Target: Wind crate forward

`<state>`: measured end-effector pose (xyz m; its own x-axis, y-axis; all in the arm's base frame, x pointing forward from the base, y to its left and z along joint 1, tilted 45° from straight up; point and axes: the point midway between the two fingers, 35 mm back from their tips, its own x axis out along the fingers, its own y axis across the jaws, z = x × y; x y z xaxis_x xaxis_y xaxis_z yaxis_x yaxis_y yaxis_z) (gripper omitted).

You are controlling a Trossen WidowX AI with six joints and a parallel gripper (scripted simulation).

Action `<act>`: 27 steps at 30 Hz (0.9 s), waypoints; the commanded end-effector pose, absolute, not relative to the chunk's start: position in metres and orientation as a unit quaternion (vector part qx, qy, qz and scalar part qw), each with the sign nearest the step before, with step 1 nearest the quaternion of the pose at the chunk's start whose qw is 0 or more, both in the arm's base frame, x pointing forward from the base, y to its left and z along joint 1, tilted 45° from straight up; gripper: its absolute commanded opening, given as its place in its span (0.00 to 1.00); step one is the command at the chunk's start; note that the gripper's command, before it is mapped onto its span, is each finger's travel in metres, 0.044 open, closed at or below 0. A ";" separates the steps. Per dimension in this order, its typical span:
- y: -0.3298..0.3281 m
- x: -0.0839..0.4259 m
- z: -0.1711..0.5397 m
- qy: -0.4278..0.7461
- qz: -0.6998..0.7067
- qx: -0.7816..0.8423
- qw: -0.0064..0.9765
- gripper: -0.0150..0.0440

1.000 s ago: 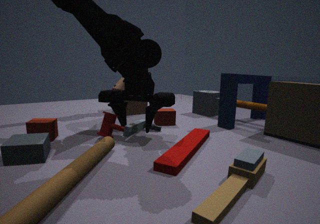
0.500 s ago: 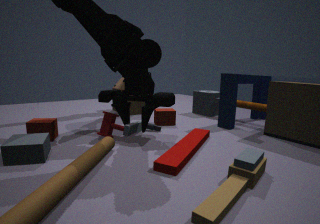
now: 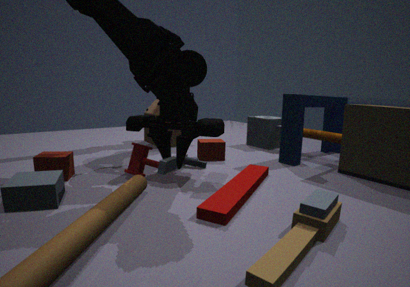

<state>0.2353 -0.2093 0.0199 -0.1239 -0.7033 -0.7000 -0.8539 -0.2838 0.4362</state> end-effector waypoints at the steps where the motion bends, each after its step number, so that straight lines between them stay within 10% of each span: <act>1: -0.209 0.235 0.020 0.593 0.458 -0.657 0.082 0.37; 27: -0.102 0.256 0.128 0.591 0.463 -0.654 0.086 0.25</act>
